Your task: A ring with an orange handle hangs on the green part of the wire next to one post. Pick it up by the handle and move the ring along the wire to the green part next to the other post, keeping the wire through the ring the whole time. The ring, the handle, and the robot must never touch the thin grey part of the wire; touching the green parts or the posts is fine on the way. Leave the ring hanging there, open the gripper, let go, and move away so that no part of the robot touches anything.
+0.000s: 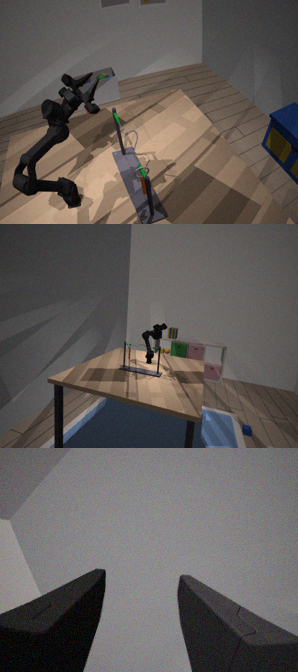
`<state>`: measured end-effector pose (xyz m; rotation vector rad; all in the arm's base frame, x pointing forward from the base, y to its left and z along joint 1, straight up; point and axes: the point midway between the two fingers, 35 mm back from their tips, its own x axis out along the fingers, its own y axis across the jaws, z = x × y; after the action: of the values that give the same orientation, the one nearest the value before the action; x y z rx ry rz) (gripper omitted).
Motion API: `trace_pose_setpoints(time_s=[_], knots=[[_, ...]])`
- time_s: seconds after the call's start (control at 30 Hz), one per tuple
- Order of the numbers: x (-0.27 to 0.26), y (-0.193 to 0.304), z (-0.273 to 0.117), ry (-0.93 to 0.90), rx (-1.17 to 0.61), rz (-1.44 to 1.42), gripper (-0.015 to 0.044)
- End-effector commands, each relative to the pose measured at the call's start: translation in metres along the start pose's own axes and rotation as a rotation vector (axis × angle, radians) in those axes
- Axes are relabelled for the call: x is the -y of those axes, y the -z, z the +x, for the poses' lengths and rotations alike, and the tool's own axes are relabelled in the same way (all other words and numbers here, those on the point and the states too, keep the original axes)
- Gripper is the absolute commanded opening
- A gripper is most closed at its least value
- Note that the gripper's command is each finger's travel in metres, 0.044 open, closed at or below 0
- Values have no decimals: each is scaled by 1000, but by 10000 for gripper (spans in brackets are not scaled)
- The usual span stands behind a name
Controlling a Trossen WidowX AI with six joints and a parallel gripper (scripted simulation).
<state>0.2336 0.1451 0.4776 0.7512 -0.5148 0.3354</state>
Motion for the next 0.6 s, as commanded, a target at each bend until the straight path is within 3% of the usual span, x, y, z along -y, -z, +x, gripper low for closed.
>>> trace_pose_setpoints(time_s=[0.0,0.57], knots=[[27,3,15,31,13,-152,160],[140,-31,44,193,42,-618,160]])
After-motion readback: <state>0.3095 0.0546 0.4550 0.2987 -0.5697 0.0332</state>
